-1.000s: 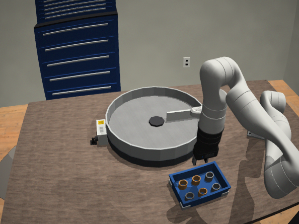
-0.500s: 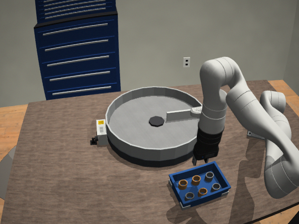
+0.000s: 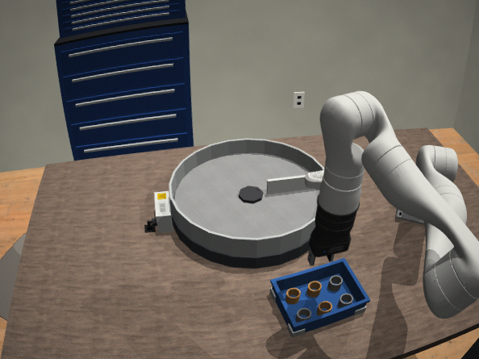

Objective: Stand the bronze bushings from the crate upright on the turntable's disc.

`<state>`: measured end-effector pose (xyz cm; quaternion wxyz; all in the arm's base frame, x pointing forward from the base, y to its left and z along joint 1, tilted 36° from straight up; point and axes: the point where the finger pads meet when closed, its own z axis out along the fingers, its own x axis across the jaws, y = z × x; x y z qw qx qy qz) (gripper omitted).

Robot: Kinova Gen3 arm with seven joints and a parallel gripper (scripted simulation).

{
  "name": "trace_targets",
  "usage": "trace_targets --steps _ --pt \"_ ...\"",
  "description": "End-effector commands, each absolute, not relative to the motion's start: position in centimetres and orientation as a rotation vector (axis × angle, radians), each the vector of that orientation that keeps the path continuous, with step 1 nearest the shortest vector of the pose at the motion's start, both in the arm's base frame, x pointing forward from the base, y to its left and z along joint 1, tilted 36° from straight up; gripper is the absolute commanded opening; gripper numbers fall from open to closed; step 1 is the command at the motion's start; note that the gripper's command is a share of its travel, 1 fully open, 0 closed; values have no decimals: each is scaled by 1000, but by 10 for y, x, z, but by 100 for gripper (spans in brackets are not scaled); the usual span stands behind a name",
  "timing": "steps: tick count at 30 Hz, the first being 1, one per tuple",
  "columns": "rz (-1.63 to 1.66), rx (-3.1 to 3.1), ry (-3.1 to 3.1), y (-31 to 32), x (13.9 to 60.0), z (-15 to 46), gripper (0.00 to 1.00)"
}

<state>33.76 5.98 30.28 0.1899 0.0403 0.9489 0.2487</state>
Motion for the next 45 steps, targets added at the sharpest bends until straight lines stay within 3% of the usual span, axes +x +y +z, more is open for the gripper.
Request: trace_targets --steps 1,45 --pt "713 120 2669 62 334 303 76" --pt "713 120 2669 59 331 300 76"
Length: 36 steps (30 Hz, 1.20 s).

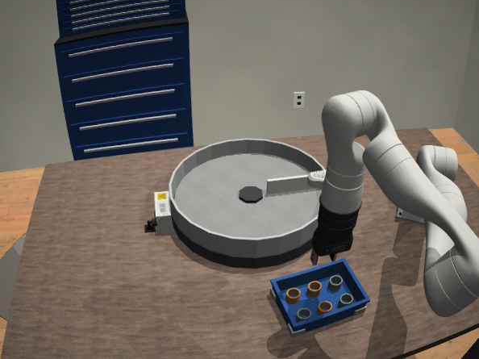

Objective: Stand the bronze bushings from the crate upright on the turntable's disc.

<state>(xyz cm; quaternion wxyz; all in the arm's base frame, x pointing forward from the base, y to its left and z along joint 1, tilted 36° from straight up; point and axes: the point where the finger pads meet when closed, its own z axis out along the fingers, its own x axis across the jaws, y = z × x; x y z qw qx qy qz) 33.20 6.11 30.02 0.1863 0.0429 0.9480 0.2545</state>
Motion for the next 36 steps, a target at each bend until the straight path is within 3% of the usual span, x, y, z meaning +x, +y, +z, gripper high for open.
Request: trace_targets --steps 1,36 --pt "713 120 2669 59 331 300 76" --pt "713 120 2669 55 333 299 76"
